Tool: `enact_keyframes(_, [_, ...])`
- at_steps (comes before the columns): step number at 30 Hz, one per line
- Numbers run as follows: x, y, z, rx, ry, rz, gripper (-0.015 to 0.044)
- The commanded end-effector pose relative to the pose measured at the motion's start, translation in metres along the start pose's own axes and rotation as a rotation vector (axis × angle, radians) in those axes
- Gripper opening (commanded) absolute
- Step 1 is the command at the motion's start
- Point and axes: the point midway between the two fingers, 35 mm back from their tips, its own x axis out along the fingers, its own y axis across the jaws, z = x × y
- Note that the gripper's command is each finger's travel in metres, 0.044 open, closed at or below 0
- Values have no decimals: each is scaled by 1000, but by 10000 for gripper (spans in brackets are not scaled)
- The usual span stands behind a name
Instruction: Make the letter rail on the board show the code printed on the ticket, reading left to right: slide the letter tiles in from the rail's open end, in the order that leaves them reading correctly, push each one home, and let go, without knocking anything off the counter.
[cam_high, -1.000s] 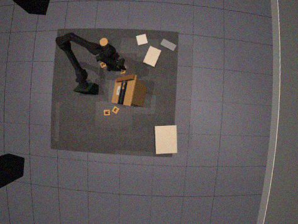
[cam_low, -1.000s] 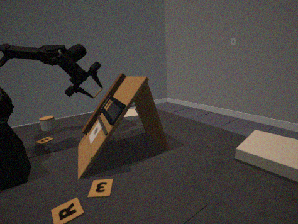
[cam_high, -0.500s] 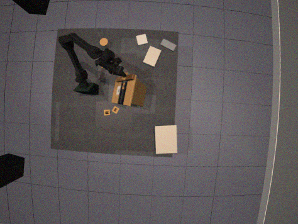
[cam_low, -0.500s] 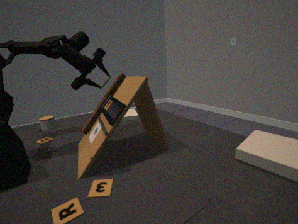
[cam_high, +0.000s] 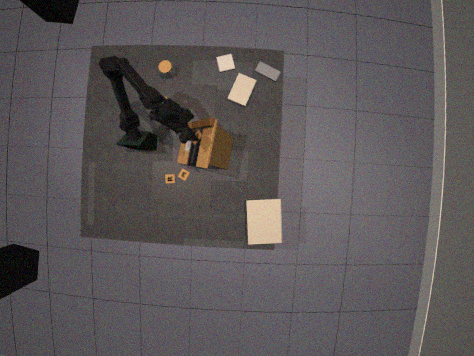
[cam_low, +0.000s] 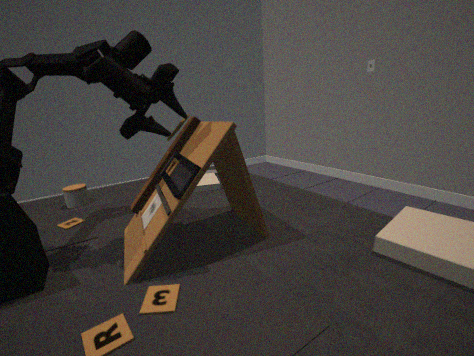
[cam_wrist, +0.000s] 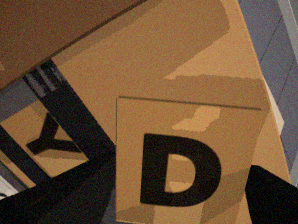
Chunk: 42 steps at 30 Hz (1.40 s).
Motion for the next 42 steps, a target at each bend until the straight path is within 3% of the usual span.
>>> enact_keyframes(1, [7,-12,-18,87,-3,15,0])
enact_keyframes(22, [33,-51,-129,536,-33,84,0])
enact_keyframes(42, [43,-52,-236,985,-151,138,0])
